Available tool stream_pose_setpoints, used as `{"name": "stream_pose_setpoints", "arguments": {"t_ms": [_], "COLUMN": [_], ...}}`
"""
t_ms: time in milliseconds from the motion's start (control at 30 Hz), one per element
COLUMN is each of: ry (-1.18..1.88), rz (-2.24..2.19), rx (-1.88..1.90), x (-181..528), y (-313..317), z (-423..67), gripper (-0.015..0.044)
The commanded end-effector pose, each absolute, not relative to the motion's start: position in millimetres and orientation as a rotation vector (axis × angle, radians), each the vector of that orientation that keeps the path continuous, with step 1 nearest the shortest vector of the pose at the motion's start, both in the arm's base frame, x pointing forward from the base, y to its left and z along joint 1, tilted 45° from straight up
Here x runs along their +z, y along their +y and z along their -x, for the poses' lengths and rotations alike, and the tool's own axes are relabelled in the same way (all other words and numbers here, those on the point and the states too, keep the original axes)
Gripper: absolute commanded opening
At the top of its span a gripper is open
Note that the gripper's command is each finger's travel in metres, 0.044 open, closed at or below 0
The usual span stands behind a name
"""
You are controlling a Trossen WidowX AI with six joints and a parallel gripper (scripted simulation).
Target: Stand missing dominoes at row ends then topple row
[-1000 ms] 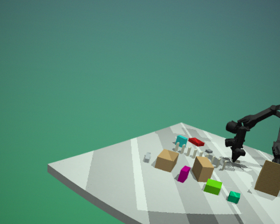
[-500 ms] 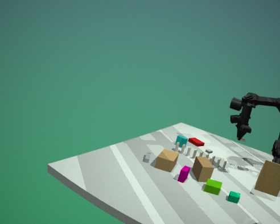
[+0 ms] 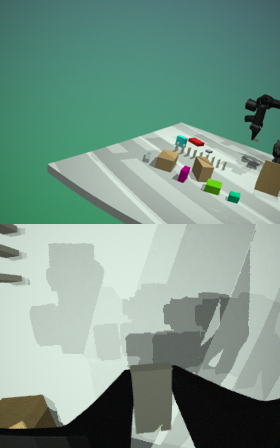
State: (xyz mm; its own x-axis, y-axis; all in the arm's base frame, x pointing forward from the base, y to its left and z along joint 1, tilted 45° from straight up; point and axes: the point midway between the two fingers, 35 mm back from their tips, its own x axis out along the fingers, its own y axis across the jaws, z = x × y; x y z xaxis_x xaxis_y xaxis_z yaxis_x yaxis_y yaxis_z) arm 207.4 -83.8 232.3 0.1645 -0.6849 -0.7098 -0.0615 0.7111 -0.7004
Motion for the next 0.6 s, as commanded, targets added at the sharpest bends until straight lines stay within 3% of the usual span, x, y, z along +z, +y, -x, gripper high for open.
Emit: {"name": "stream_pose_setpoints", "arguments": {"t_ms": [0, 567], "ry": [1.356, 1.257], "rz": [0.654, 0.314], "rx": [-0.527, -0.419], "x": [228.5, 185.6], "y": [-87.1, -92.7], "z": [-199.0, -214.0], "gripper": [0.0107, 0.0107]}}
